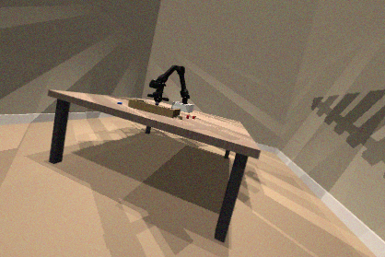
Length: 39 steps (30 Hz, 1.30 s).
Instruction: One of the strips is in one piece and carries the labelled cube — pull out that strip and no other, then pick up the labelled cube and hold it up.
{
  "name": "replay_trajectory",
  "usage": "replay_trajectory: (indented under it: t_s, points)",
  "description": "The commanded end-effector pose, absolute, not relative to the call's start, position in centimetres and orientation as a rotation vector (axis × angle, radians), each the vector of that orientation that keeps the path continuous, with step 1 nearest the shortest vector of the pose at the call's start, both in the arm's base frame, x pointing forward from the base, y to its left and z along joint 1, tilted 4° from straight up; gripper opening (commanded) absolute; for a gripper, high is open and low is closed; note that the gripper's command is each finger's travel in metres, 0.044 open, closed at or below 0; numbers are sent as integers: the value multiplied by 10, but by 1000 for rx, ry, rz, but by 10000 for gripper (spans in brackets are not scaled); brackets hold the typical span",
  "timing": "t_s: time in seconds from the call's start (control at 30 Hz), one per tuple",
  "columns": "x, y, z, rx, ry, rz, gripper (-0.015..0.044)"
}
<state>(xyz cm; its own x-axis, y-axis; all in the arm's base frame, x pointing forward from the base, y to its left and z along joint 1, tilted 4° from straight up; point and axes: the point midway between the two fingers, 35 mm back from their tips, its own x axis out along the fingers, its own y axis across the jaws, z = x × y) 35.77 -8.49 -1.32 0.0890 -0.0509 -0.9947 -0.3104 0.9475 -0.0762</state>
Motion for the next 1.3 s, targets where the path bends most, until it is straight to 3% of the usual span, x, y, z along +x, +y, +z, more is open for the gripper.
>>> replay_trajectory:
  t_s: [0.0, 1.27]
  points:
    - [347, -87, -17, -295, 1492, 201, 0]
    - [293, -104, -22, -296, 1497, 201, 0]
